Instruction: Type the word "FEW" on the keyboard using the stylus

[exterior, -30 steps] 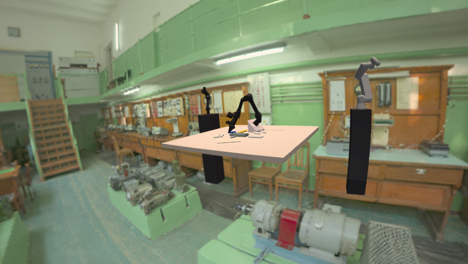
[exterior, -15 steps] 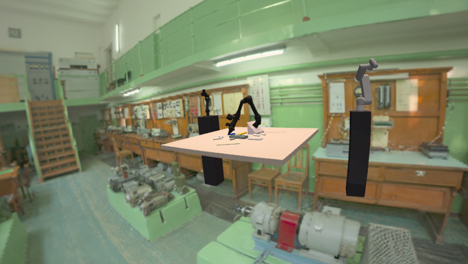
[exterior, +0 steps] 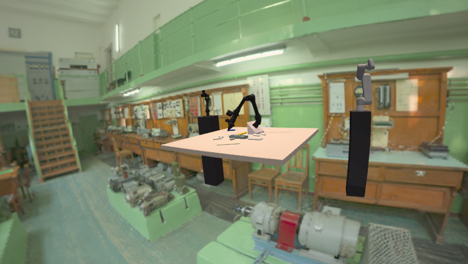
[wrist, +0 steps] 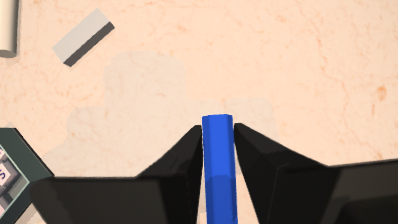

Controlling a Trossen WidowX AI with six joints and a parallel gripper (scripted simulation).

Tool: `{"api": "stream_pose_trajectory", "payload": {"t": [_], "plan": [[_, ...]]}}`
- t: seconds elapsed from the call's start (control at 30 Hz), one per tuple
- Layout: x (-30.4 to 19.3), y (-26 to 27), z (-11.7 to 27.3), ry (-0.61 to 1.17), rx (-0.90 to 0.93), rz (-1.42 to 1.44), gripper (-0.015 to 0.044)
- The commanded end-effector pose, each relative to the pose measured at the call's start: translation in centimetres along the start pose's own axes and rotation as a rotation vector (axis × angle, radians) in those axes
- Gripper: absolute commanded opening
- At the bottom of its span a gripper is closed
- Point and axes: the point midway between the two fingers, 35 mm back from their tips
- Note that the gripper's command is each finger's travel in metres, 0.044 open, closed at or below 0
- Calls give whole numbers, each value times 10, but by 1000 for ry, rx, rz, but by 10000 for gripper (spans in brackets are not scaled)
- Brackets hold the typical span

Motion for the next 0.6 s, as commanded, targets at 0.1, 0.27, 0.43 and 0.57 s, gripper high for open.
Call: {"api": "stream_pose_trajectory", "payload": {"t": [0.1, 0.27, 0.43, 0.57], "plan": [[-1, 2, -1, 45, 61, 135, 0], [-3, 4, -1, 76, 121, 256, 0], [-4, 6, 0, 95, 188, 374, 0], [-4, 8, 1, 101, 245, 467, 0]]}}
Point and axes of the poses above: the point midway between the two fingers, 35 mm back from their tips, its own z axis back along the fingers, its own y axis across the jaws, x = y × z, and after that the axes turned 14 degrees about -z, right-handed
